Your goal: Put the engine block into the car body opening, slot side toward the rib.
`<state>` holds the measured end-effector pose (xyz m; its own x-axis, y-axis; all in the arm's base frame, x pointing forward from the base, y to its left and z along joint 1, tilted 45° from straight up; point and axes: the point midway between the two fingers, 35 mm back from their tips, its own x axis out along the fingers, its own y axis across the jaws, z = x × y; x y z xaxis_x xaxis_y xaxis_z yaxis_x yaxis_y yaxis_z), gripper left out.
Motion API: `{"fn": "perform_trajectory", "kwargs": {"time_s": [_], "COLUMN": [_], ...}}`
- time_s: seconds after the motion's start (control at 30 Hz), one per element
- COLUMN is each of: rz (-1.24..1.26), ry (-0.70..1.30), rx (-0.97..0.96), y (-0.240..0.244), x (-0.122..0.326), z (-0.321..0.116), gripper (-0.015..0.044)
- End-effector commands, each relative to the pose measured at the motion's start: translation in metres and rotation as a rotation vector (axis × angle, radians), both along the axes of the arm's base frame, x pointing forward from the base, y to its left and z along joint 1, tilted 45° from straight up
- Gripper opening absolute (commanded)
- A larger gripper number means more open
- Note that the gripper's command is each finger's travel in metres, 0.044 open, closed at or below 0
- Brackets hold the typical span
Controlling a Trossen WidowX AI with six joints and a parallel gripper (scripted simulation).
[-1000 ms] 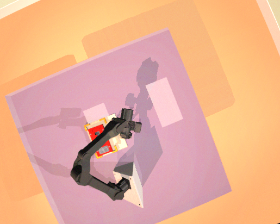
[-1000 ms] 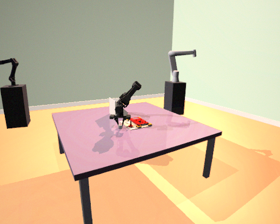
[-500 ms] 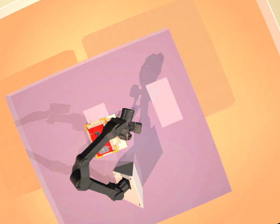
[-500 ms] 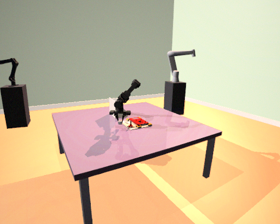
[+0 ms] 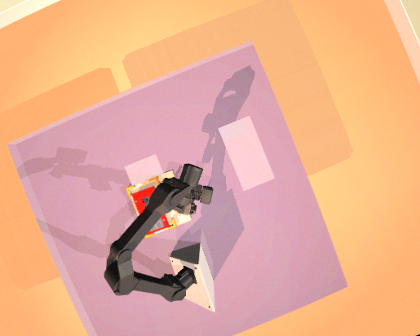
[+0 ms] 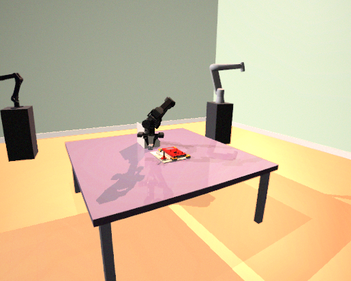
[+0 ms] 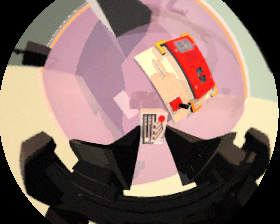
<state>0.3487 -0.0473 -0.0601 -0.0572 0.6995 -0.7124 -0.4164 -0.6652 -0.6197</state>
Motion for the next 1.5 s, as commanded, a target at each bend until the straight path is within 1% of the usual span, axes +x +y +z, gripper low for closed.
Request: {"fn": "perform_trajectory", "kwargs": {"time_s": [0.0, 0.17, 0.33, 1.47], "rz": [0.000, -0.002, 0.014, 0.857], "ry": [-0.010, -0.009, -0.025, -0.825], "rx": [-0.009, -0.011, -0.011, 0.026], "y": [-0.011, -0.021, -0.022, 0.047], "x": [0.001, 0.000, 0.000, 0.007], "z": [0.012, 0.024, 0.027, 0.059], "gripper": [0.0000, 0.0000, 0.0000, 0.0000]}}
